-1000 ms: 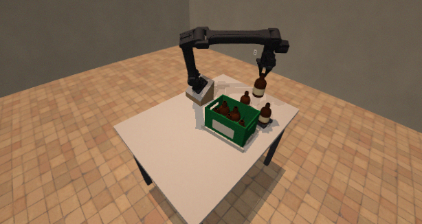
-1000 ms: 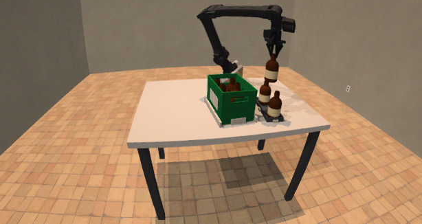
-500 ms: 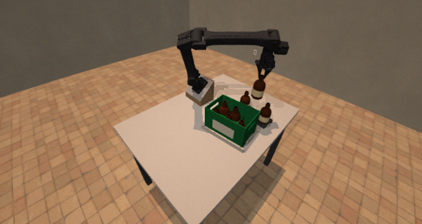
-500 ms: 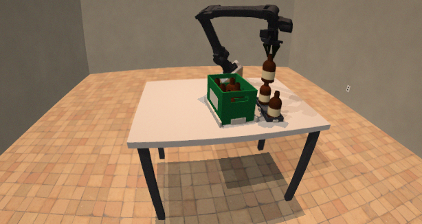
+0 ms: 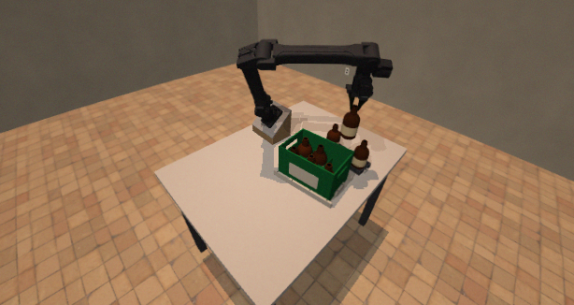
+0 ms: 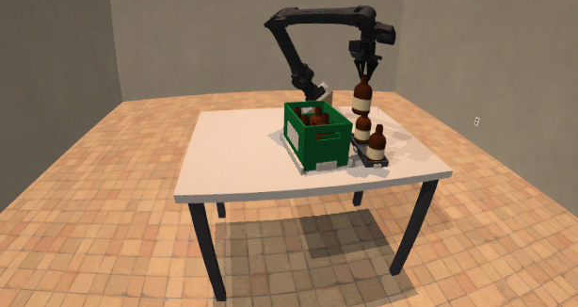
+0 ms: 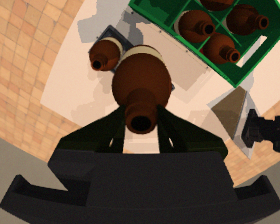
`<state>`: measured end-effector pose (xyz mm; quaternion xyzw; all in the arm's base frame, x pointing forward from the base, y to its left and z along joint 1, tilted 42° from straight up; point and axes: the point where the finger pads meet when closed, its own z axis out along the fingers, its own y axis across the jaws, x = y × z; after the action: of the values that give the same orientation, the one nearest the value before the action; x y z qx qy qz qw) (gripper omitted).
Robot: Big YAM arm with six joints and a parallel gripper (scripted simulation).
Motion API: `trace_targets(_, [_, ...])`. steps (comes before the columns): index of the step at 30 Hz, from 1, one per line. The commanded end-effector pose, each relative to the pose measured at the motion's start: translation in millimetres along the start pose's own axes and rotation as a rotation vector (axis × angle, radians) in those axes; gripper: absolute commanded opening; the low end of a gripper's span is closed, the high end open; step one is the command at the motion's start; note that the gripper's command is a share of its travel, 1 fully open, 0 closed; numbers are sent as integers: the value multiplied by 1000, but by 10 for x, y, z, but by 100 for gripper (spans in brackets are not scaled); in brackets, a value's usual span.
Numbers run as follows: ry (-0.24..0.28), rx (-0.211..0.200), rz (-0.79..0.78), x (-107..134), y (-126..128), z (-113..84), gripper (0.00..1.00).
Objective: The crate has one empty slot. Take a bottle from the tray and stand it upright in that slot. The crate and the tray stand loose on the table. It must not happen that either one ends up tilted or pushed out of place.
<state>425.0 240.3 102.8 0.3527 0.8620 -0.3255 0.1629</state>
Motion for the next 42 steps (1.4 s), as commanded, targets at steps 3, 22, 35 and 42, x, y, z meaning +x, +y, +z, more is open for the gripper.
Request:
trace_targets(3, [2, -12, -11, -142, -105, -92, 0])
trace_targets(22, [2, -48, 20, -661, -192, -216, 0])
trace_targets(35, [-5, -56, 8, -829, -276, -260, 0])
trace_targets(42, [0, -50, 24, -1028, -342, -203, 0])
